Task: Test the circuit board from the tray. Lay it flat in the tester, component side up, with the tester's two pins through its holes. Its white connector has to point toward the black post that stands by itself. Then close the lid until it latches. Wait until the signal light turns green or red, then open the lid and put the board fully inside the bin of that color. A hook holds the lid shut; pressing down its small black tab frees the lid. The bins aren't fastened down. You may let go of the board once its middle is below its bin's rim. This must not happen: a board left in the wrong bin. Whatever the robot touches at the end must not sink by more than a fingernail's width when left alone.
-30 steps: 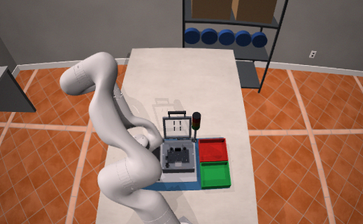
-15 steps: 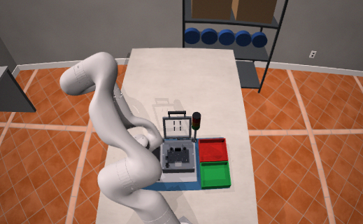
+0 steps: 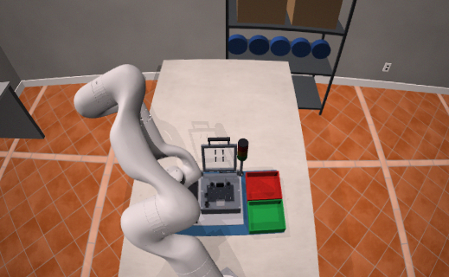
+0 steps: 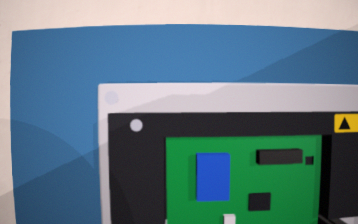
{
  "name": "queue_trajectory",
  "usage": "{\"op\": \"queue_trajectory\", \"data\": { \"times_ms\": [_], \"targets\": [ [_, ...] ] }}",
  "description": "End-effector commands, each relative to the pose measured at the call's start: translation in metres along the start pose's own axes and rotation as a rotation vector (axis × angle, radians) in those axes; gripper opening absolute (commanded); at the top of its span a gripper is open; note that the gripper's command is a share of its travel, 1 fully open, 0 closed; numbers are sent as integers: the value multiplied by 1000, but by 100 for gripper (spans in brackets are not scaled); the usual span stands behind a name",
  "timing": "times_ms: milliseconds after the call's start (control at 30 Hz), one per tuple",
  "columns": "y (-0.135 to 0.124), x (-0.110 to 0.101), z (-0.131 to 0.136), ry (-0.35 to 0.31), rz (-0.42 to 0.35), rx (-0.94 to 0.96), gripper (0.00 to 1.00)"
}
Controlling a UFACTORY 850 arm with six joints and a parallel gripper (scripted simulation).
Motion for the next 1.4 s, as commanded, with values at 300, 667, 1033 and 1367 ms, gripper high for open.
{"op": "queue_trajectory", "data": {
  "times_ms": [300,667,1033,1367],
  "targets": [
    [0,0,0,0,0,0,85],
    [0,0,0,0,0,0,82],
    [0,0,0,0,0,0,79],
    [0,0,0,0,0,0,79]
  ]
}}
Point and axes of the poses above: the point where the finger pads meet when closed, its own x axis out along the fingers, its own z axis across the jaws, y = z × x, the point moved 4 cm from there along -x, back along the fingers, and after that the axes turned 10 degrees about x, right-handed, at the moved point
